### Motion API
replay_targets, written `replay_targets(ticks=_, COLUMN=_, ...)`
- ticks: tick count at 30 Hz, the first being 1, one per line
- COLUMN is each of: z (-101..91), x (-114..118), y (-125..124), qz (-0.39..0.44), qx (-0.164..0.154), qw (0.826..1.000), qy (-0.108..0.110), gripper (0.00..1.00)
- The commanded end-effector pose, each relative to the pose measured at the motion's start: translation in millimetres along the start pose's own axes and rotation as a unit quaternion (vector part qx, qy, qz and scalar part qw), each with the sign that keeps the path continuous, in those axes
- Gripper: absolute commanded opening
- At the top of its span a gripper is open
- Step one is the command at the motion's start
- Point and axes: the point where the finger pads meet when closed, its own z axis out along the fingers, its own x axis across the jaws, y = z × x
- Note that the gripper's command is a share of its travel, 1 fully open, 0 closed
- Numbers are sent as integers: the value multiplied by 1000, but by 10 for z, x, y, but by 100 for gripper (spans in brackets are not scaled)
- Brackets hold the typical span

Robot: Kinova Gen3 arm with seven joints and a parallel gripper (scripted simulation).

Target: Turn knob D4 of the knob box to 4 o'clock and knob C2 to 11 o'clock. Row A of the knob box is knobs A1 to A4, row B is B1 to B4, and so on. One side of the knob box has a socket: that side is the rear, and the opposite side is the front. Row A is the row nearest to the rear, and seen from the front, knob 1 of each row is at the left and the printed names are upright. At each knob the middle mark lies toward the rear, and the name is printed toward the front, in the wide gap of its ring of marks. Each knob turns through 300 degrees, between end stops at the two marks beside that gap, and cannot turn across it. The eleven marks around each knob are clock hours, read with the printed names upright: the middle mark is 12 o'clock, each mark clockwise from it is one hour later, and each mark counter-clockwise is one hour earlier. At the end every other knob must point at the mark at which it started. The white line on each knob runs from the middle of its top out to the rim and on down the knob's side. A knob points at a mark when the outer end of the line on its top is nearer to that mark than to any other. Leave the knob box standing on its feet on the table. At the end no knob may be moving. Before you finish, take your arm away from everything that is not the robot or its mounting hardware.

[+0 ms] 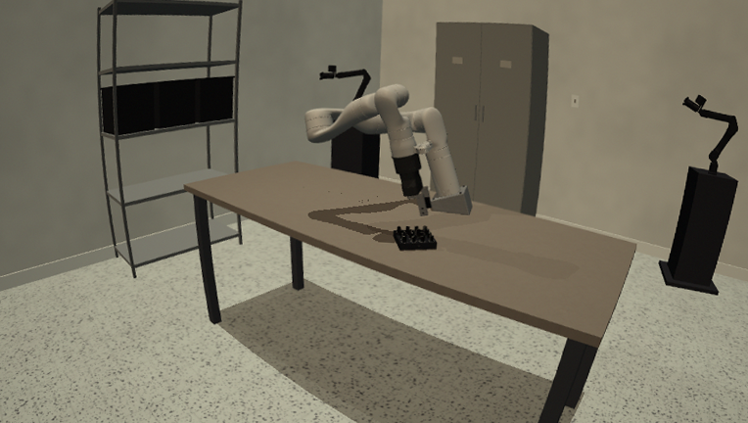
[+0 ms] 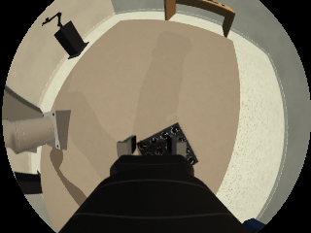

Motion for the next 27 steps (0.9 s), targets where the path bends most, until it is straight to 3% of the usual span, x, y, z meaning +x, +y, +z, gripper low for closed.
replay_targets(ticks=1, z=-8, x=1, y=-6, qz=-1, qx=-1, qw=1000, qy=1, gripper=100)
replay_targets(ticks=27, z=73, x=-17, y=-12, qz=78, qx=-14, qw=997, qy=4, gripper=100)
